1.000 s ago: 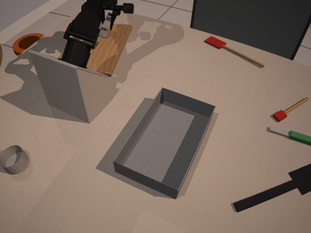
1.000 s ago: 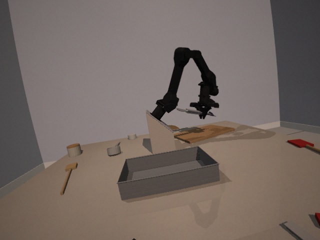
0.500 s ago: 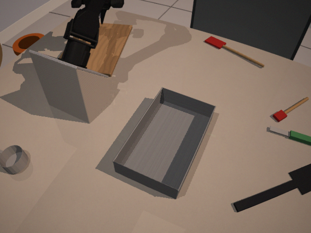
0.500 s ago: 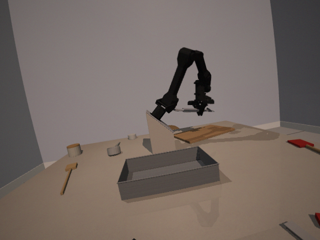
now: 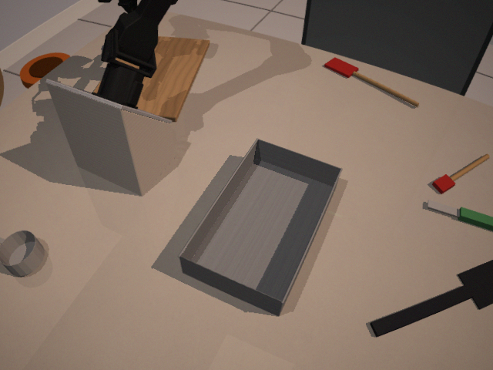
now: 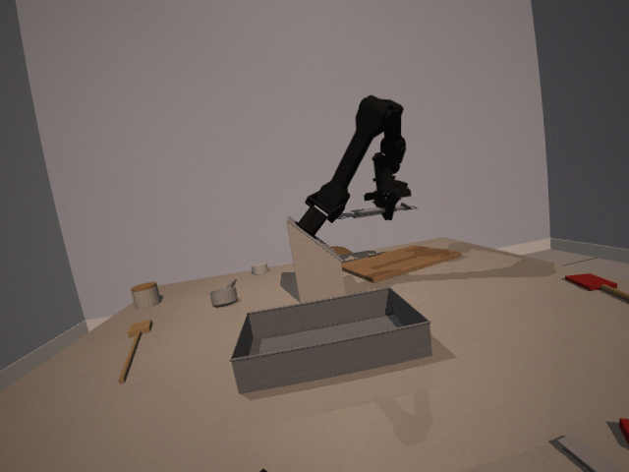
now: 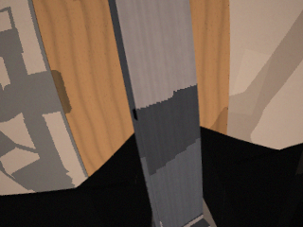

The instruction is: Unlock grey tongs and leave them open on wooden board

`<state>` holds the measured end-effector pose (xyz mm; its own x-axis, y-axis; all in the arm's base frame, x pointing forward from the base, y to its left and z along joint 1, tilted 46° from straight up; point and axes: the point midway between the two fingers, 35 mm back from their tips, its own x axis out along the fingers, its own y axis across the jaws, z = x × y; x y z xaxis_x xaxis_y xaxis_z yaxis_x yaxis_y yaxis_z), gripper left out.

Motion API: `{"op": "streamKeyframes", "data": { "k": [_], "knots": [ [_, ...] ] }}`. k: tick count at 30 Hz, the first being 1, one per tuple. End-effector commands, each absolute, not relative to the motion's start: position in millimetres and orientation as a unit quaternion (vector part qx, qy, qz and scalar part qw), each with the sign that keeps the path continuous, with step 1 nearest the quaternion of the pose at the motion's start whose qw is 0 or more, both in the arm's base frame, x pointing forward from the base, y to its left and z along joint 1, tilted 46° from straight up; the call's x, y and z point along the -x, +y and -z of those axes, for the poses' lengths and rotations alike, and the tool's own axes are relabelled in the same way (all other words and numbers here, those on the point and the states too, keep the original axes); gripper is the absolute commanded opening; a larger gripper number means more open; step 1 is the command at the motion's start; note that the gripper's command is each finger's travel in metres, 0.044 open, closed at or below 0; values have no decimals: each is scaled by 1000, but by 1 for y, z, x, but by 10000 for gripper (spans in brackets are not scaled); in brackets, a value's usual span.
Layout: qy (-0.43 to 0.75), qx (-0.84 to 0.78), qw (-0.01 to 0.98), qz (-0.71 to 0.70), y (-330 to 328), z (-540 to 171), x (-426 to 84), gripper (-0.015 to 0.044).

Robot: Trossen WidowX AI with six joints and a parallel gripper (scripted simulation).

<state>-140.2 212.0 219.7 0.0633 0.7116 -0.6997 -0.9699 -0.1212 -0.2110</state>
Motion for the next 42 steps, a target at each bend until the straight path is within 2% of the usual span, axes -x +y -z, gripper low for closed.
{"op": "streamKeyframes", "data": {
  "k": [1, 9, 27, 42],
  "knots": [
    [183, 342, 642, -661, 211, -222, 144, -150],
    [167, 333, 639, -673, 213, -223, 149, -150],
    [11, 221, 617, -755, 214, -233, 184, -150],
    [-75, 126, 625, -767, 195, -242, 184, -150]
  ]
}}
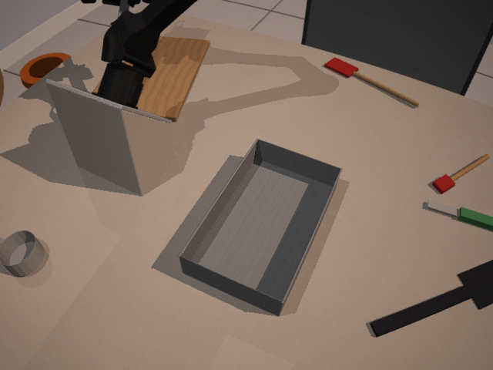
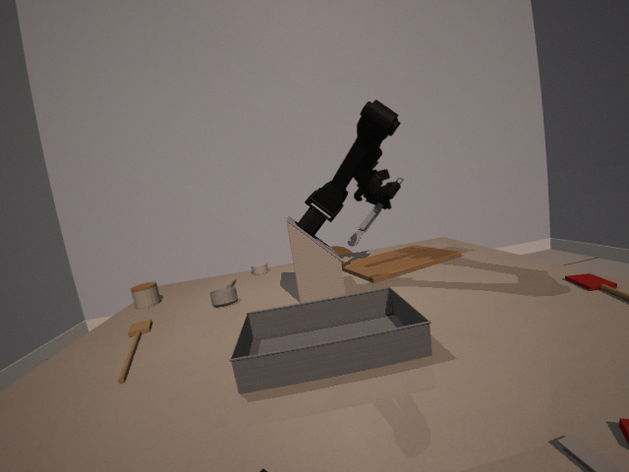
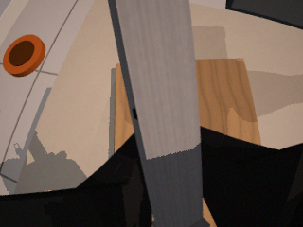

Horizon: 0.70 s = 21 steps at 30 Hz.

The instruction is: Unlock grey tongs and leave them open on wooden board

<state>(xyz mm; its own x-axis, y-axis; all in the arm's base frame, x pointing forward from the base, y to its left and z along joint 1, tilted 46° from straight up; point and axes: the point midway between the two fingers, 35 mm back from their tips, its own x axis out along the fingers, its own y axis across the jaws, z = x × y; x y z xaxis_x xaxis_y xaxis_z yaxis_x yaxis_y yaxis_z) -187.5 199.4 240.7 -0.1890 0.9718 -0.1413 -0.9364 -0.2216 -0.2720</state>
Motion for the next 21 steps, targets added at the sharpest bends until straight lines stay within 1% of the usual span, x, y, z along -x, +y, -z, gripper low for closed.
{"op": "streamKeyframes", "data": {
  "k": [1, 10, 21],
  "knots": [
    [-79, 120, 626, -766, 194, -243, 183, -150],
    [-104, 78, 639, -758, 180, -242, 170, -150],
    [-106, 40, 658, -745, 164, -231, 143, -150]
  ]
}}
